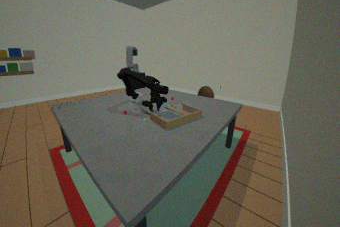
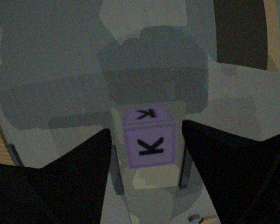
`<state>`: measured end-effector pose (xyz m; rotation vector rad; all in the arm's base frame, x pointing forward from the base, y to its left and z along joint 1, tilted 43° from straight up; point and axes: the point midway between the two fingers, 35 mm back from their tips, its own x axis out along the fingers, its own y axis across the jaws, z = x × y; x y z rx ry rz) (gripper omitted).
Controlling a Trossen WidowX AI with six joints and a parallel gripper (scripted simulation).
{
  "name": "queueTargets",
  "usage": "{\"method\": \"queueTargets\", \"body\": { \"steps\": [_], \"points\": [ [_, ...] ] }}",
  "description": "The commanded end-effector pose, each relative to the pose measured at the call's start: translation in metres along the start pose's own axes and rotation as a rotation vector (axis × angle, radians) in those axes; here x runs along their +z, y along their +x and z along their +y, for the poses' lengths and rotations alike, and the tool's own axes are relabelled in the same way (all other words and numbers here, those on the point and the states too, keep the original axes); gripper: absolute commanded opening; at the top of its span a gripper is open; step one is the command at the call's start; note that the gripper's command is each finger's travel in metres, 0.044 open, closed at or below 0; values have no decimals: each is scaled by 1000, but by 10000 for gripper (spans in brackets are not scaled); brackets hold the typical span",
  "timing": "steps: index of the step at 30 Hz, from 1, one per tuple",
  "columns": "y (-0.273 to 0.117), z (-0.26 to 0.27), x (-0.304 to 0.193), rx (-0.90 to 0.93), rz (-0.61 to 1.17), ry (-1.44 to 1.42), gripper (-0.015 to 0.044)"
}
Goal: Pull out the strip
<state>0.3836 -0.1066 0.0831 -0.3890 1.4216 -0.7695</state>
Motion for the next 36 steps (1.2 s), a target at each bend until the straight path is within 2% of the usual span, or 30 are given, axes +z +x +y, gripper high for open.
{"method": "queueTargets", "body": {
  "steps": [1, 2, 6, 13, 17, 27, 36],
  "points": [
    [5, -1, 0, -5, 1, -3, 250],
    [5, -1, 0, -5, 1, -3, 250],
    [2, 0, 0, -1, 1, 0, 145],
    [2, 0, 0, -1, 1, 0, 98],
    [-1, 0, -4, 0, 1, 0, 0],
    [-37, 7, -56, -2, 4, -6, 0],
    [-40, 9, -73, -3, 5, -6, 0]
  ]
}}
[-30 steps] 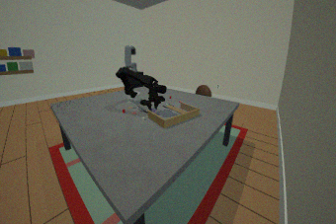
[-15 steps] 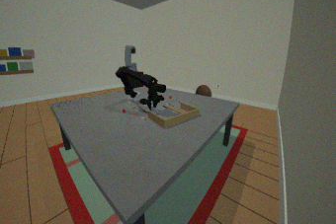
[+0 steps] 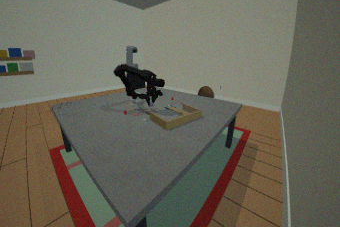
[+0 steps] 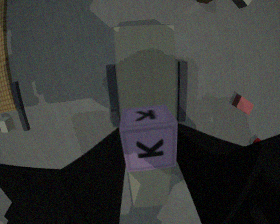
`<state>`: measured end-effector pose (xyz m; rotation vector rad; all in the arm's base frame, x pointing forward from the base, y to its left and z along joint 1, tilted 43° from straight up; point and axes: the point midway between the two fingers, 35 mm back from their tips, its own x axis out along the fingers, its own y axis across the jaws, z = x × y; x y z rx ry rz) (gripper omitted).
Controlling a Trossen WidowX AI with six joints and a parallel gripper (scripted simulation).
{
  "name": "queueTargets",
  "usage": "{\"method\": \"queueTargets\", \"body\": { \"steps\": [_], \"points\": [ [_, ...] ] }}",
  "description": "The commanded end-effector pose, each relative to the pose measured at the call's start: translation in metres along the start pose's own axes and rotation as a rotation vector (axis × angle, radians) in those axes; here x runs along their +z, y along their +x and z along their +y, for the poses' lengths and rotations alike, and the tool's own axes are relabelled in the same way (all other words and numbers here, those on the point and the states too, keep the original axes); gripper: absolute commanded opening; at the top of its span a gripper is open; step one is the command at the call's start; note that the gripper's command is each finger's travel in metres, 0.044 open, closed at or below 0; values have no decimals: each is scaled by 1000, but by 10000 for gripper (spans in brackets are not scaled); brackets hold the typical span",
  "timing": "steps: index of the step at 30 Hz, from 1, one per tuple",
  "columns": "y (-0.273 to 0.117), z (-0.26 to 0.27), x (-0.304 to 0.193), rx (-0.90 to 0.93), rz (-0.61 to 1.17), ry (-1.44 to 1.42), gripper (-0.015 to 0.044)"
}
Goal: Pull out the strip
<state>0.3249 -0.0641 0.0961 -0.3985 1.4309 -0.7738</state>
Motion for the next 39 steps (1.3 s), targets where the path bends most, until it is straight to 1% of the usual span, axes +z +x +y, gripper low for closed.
{"method": "queueTargets", "body": {
  "steps": [1, 7, 10, 18, 39],
  "points": [
    [-3, 2, -14, 6, -3, 1, 0],
    [-2, 4, -37, 6, -2, 0, 0],
    [-3, 4, -39, 6, -2, 0, 0],
    [-37, 5, -39, 7, -1, -1, 0],
    [-38, 5, -39, 7, -1, -1, 0]
  ]
}}
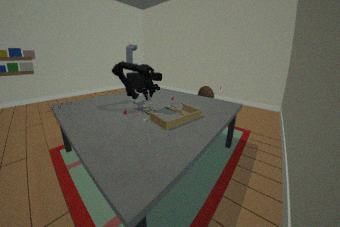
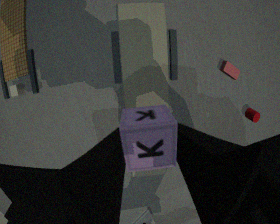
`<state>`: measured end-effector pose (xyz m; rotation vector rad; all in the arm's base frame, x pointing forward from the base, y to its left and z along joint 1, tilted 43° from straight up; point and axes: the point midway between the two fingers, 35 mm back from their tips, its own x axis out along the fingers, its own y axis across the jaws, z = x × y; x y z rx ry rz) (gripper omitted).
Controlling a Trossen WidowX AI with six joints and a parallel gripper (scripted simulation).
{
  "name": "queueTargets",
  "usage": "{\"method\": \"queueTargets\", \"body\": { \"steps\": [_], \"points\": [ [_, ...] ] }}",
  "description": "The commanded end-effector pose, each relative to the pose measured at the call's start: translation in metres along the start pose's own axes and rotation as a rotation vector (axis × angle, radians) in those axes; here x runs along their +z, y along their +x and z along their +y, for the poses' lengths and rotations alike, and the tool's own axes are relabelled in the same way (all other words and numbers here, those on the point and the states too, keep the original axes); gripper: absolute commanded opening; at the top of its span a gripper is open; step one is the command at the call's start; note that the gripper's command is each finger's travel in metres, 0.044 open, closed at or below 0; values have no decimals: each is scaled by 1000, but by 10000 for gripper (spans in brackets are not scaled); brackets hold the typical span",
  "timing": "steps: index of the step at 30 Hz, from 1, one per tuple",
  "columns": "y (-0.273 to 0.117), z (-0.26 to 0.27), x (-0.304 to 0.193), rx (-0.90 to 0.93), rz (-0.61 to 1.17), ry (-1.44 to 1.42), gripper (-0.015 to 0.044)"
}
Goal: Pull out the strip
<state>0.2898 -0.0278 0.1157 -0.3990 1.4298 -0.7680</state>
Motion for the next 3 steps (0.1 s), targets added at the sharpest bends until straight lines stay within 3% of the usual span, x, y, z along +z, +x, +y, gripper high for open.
{"method": "queueTargets", "body": {
  "steps": [1, 3],
  "points": [
    [0, 0, -1, 3, 2, 2, 0],
    [0, 0, -1, 3, 2, 2, 0]
  ]
}}
